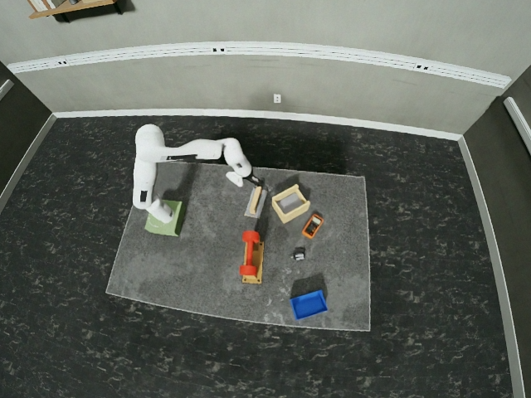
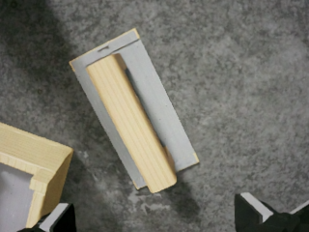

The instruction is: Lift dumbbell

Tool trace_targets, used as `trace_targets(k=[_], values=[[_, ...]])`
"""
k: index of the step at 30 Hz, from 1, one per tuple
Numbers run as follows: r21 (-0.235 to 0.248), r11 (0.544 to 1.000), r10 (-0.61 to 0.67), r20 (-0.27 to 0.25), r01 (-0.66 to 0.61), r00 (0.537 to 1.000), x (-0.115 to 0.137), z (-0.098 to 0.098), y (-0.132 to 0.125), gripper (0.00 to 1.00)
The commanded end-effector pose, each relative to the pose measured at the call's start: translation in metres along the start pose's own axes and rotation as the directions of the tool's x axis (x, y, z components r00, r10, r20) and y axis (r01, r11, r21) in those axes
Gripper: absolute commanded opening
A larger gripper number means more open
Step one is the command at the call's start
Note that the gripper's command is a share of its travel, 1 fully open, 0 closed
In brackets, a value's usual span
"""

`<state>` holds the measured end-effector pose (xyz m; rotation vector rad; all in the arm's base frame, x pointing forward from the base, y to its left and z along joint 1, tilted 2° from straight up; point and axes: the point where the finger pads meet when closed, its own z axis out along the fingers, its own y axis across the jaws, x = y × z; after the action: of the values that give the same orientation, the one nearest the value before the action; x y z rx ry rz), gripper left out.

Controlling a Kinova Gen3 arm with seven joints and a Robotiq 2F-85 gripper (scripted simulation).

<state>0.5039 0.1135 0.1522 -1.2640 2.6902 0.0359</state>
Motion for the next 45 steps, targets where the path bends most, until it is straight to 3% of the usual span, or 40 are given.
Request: trace_targets(k=[1, 7, 11, 15, 16, 17, 19, 23, 24, 34, 36, 45], values=[[0.011, 0.997, 0.082, -0.016, -0.081, 0.997, 0.011, -0.010, -0.008, 1.00], [0.018, 0.962, 0.274, -0.056, -0.273, 0.960, 0.037, -0.023, -0.018, 1.00], [0.033, 0.901, 0.434, -0.088, -0.433, 0.897, 0.059, -0.034, -0.025, 1.00], [0.056, 0.807, 0.591, -0.115, -0.589, 0.799, 0.083, -0.047, -0.030, 1.00], [0.056, 0.807, 0.591, -0.115, -0.589, 0.799, 0.083, -0.047, -0.030, 1.00], [0.062, 0.778, 0.628, -0.122, -0.626, 0.769, 0.089, -0.051, -0.031, 1.00], [0.062, 0.778, 0.628, -0.122, -0.626, 0.769, 0.089, -0.051, -0.031, 1.00], [0.093, 0.641, 0.766, -0.142, -0.762, 0.627, 0.113, -0.065, -0.034, 1.00], [0.093, 0.641, 0.766, -0.142, -0.762, 0.627, 0.113, -0.065, -0.034, 1.00], [0.056, 0.840, 0.541, -0.168, -0.540, 0.824, 0.130, -0.076, -0.077, 1.00], [0.056, 0.840, 0.541, -0.168, -0.540, 0.824, 0.130, -0.076, -0.077, 1.00], [0.015, 0.954, 0.298, -0.182, -0.300, 0.937, 0.151, -0.086, -0.115, 1.00]])
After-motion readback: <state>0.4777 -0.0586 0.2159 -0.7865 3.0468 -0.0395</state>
